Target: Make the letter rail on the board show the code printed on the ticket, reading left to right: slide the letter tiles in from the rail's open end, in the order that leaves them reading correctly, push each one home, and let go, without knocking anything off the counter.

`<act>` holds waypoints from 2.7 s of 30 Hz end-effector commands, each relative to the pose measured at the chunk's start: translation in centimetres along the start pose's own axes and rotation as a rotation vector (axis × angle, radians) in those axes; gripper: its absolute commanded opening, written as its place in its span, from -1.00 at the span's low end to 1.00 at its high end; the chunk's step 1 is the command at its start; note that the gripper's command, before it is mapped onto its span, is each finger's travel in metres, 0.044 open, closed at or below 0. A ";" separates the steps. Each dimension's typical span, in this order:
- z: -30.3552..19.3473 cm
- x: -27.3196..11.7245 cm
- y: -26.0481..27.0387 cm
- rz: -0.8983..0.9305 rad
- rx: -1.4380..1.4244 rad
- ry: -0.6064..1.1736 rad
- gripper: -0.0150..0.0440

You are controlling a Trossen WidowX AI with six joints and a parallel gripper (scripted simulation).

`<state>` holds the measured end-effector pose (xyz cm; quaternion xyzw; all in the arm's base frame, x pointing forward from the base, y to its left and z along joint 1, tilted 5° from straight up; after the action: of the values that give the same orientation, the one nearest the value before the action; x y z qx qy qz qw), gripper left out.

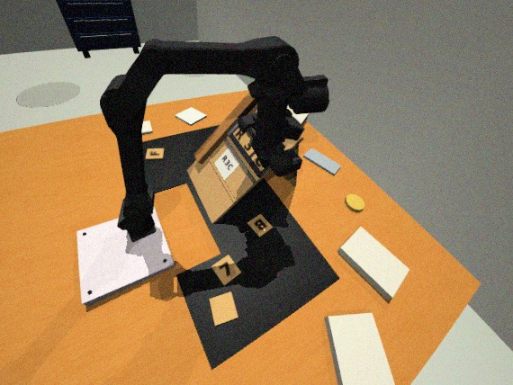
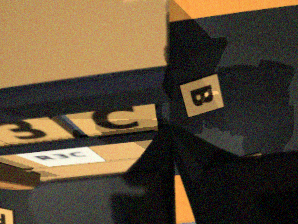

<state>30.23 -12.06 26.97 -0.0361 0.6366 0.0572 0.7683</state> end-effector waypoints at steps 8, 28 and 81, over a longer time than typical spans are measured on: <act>0.4 0.4 -0.2 -0.006 0.003 0.001 -0.49; 1.0 1.0 -0.4 -0.006 0.003 0.000 -0.49; 0.8 0.5 1.1 -0.005 0.004 0.000 -0.49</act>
<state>31.35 -10.88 26.42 -0.0372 0.6366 0.0521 0.7686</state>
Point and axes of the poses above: the point midway between the two fingers, 35 mm back from their tips, its own x axis out along the fingers, its own y axis across the jaws, z = x × y, the point moved 4 cm from there along -x, back along the fingers, and after that the axes turned 15 degrees about -x, right-handed, at the moved point
